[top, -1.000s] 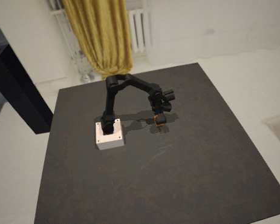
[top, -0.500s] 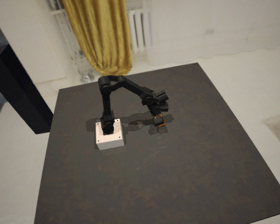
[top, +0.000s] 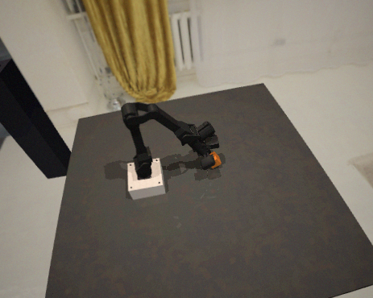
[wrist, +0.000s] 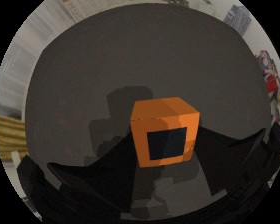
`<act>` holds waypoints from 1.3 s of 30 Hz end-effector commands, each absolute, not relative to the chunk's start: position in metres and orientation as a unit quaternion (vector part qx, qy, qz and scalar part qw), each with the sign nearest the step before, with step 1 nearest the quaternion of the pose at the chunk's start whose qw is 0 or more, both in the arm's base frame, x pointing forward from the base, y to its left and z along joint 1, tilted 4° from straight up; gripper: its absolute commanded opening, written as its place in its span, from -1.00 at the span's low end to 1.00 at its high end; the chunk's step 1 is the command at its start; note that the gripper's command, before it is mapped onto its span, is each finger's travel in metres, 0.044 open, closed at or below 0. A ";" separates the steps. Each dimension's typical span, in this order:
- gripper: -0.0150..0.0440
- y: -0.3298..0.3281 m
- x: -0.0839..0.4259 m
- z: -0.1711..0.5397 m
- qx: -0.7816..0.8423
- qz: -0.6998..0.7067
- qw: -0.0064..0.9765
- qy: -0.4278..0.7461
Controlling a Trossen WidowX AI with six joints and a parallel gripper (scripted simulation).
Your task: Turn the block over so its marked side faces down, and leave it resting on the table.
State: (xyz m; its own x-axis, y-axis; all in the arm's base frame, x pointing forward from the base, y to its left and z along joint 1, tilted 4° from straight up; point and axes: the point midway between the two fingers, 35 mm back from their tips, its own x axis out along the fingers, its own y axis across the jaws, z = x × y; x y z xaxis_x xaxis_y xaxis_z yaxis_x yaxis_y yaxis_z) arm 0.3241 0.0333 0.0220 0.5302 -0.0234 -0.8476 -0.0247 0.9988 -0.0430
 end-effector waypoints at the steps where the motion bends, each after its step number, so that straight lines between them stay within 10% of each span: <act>1: -0.49 0.033 0.325 0.025 -0.027 0.000 0.881 0.472; 39: -0.49 0.032 0.329 -0.011 -0.027 0.007 0.967 0.253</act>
State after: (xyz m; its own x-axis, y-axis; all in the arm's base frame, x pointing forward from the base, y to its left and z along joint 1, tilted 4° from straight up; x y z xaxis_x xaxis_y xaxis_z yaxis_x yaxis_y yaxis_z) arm 0.3375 0.0345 -0.0080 0.8636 0.0066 -0.5042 -0.0309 0.9987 -0.0400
